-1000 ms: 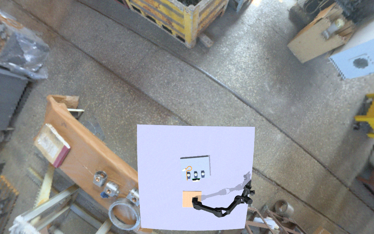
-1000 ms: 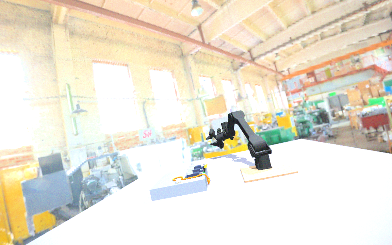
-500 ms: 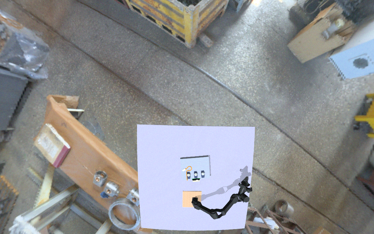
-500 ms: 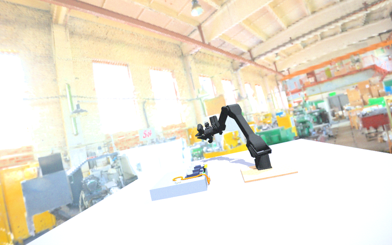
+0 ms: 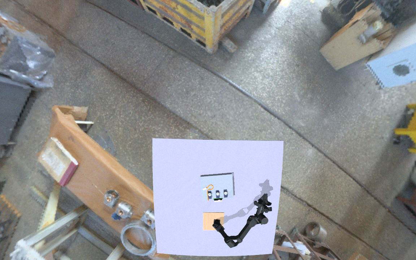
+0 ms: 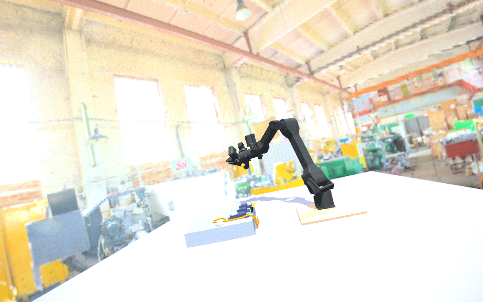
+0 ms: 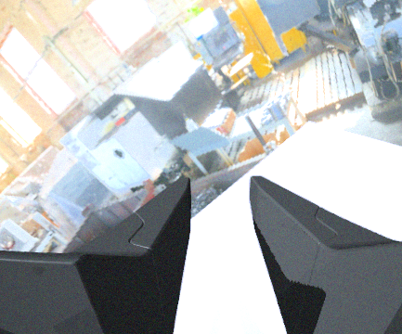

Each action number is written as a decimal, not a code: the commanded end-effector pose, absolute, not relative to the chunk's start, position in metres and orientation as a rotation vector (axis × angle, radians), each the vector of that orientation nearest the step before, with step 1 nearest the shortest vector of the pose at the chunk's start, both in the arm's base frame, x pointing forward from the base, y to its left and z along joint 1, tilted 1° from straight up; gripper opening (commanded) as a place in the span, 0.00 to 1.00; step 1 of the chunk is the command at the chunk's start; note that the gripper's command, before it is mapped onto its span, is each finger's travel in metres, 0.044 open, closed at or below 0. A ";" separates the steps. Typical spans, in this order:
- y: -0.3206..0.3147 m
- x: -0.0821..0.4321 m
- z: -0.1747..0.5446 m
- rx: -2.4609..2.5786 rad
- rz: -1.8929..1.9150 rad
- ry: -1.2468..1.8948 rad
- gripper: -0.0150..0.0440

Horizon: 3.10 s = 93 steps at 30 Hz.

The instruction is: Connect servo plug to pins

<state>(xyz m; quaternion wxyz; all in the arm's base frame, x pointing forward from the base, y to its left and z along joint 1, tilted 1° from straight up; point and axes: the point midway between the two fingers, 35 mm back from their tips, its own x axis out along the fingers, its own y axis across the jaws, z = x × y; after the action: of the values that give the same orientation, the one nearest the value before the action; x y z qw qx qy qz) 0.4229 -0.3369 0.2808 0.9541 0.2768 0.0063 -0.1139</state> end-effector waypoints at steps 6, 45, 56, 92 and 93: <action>-0.267 0.430 0.307 0.452 -0.194 0.015 0.45; -0.024 0.340 0.338 0.057 -0.026 -0.049 0.45; 0.004 0.326 0.326 0.056 0.013 -0.004 0.45; 0.098 0.407 0.201 0.693 -0.217 0.988 0.45; 0.101 0.407 0.197 0.704 -0.237 1.013 0.45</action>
<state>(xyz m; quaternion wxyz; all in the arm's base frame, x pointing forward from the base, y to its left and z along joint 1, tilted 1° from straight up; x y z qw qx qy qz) 0.4060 0.0932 0.2052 0.8311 0.3172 0.4485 -0.0863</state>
